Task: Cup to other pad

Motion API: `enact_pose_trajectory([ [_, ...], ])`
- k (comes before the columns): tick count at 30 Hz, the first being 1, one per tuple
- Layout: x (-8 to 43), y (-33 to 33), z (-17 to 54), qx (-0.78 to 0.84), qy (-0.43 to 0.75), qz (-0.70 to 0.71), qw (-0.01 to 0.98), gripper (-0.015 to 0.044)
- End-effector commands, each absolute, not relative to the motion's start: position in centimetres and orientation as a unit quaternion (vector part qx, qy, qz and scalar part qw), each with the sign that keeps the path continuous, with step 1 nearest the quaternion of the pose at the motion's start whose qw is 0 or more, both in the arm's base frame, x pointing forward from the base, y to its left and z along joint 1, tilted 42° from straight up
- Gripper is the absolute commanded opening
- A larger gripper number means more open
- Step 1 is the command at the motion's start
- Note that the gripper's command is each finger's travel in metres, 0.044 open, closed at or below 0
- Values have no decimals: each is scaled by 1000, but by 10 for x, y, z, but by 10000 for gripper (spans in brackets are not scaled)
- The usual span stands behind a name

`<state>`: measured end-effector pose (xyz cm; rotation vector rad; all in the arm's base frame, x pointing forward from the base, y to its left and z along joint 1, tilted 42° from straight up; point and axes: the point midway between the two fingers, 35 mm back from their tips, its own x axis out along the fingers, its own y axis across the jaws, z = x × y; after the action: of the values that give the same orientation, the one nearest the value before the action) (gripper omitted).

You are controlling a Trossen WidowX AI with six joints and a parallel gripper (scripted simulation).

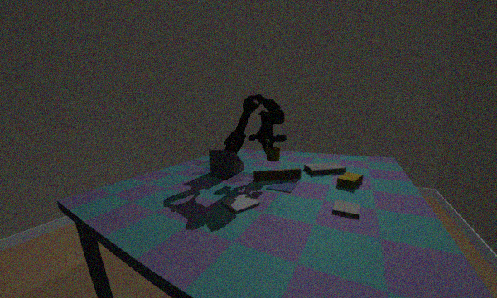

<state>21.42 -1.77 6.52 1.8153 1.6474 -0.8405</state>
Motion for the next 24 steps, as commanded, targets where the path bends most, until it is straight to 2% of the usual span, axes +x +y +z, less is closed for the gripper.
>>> enact_pose_trajectory([
  [1,215,-13,62,676,611,-311,271,0],
  [24,217,7,39,676,611,-311,271,0],
])
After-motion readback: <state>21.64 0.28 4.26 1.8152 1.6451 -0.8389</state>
